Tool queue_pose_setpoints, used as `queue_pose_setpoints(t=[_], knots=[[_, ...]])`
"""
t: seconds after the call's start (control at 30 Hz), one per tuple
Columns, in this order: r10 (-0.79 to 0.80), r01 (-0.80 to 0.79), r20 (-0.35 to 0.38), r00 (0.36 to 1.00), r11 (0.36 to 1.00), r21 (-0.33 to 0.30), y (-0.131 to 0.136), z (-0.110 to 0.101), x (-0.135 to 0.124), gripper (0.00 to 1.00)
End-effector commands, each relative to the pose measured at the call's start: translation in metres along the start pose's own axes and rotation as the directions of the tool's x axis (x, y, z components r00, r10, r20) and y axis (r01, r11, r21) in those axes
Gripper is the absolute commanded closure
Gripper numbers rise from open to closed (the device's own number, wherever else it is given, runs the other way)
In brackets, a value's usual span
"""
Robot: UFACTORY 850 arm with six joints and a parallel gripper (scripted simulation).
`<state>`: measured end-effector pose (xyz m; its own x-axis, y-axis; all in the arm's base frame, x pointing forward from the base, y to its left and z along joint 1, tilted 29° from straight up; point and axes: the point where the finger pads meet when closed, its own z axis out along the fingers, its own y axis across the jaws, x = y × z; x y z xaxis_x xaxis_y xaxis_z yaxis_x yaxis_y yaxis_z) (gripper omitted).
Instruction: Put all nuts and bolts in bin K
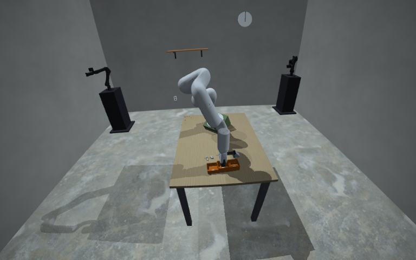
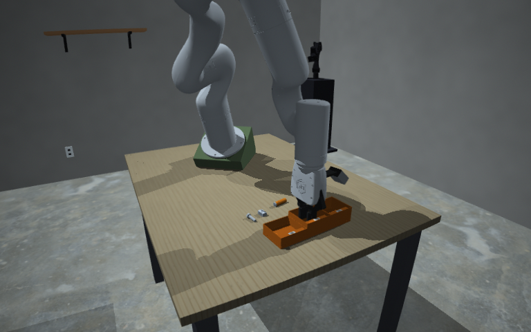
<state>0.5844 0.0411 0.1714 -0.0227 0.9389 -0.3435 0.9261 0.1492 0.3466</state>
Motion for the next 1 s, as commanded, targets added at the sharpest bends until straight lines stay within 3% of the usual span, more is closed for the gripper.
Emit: queue_pose_setpoints(t=[0.0,0.8,0.97], knots=[[0.000,0.000,0.000,1.000,1.000,-0.001,0.001,-0.001,0.000,0.70],[0.000,0.000,0.000,1.000,1.000,-0.001,0.001,-0.027,0.000,0.70],[0.000,0.000,0.000,1.000,1.000,-0.001,0.001,-0.052,0.000,0.70]])
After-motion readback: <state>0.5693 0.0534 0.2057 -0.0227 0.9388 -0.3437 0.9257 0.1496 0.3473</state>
